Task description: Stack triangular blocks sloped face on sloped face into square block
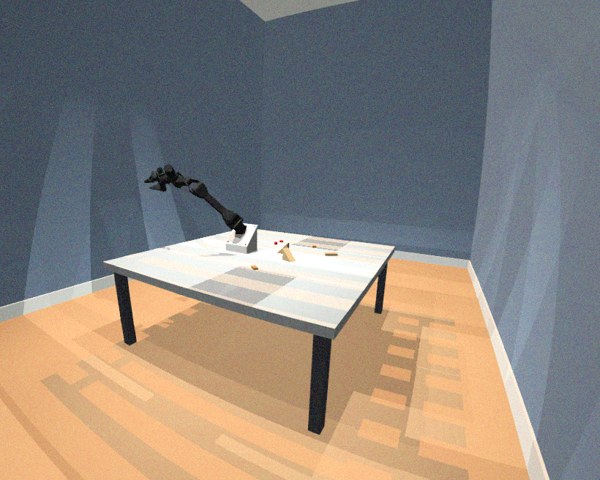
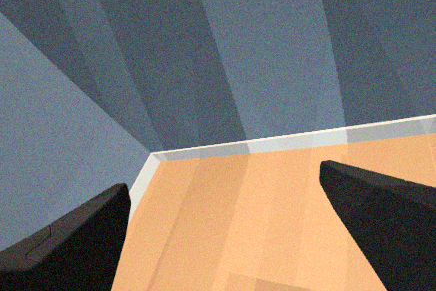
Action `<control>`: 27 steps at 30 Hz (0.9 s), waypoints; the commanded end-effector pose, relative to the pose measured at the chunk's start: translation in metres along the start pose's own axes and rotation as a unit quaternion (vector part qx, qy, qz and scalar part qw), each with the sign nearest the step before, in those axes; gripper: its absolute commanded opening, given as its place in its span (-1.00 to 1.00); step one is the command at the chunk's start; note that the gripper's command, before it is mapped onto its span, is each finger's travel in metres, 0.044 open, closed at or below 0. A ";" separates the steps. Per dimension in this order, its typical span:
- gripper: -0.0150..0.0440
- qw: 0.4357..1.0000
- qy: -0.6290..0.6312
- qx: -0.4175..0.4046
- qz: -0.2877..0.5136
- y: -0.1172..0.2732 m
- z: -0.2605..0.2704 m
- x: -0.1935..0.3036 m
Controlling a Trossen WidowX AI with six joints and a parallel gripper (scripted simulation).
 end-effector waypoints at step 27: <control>1.00 0.879 0.159 0.359 -0.271 0.281 -0.050 -0.103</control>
Point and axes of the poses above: the point midway between the two fingers, 35 mm back from their tips, its own y axis back along the fingers, its own z axis across the jaws, x = y × z, the point moved 9 cm from there along y, back along the fingers, and after that the axes turned 7 degrees about y, right-handed, at the moved point
